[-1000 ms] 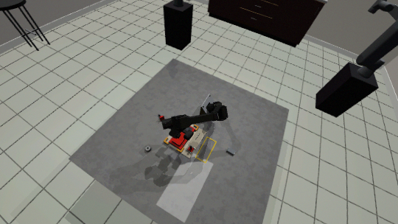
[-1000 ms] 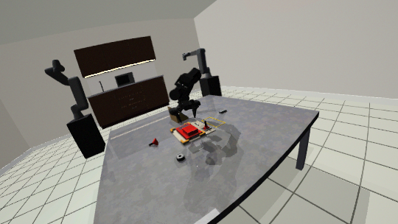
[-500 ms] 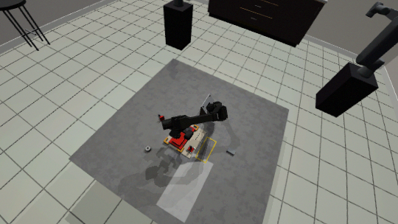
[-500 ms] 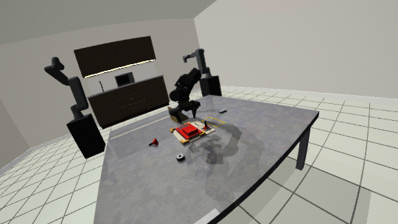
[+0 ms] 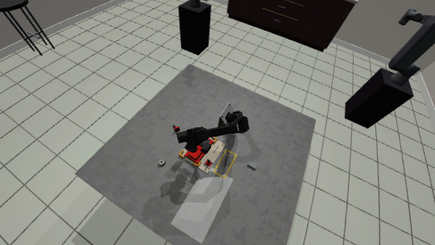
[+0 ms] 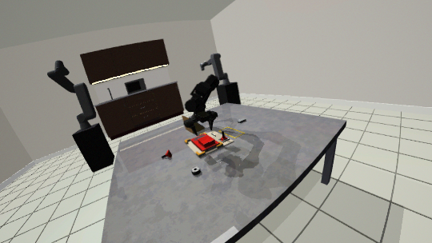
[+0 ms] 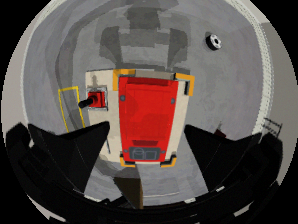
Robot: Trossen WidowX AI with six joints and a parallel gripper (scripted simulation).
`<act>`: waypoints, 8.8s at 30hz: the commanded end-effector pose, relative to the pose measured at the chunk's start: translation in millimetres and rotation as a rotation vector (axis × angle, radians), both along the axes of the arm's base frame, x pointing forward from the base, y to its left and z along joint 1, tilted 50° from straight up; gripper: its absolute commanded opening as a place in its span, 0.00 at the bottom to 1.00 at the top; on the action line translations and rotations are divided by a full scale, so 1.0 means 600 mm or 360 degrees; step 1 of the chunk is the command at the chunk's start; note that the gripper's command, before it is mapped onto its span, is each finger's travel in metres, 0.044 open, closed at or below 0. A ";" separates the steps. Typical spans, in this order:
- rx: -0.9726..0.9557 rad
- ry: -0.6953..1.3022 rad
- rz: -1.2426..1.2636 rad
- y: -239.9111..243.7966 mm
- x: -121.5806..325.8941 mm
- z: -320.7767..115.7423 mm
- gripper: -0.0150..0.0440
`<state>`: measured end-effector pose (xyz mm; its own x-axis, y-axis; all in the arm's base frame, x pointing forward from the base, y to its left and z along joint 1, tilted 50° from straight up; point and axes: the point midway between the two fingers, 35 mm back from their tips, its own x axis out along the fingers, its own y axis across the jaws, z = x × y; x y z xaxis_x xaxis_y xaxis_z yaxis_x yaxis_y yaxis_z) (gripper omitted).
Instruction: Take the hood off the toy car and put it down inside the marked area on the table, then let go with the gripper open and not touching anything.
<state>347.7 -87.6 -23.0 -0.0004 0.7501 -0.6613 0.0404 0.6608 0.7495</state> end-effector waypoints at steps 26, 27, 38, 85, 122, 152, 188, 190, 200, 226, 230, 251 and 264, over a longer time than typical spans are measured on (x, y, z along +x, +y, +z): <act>0.0007 0.0003 -0.0006 0.025 -0.001 -0.021 1.00; 0.0007 0.0003 -0.0006 0.025 -0.001 -0.022 1.00; 0.0008 0.0003 -0.0006 0.034 -0.001 -0.030 1.00; 0.0011 0.0003 -0.0005 0.065 -0.004 -0.057 1.00; 0.0003 0.0002 0.0001 0.065 -0.004 -0.059 0.32; 0.0002 0.0003 0.0000 0.041 -0.004 -0.038 0.25; -0.0002 0.0009 -0.0007 0.033 -0.001 0.068 0.25; -0.0003 0.0009 -0.0007 0.040 -0.001 0.079 0.25; -0.0006 0.0010 -0.0008 0.078 -0.007 0.130 0.25; 0.0006 0.0012 -0.0004 0.178 -0.053 0.247 0.25; 0.0010 0.0013 -0.0002 0.193 -0.064 0.263 0.25; 0.0012 0.0013 -0.0001 0.215 -0.073 0.267 0.25; 0.0010 0.0012 -0.0001 0.225 -0.072 0.258 0.25</act>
<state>304.7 45.3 132.9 -0.0064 0.7508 -0.6605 0.0435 0.6601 0.7499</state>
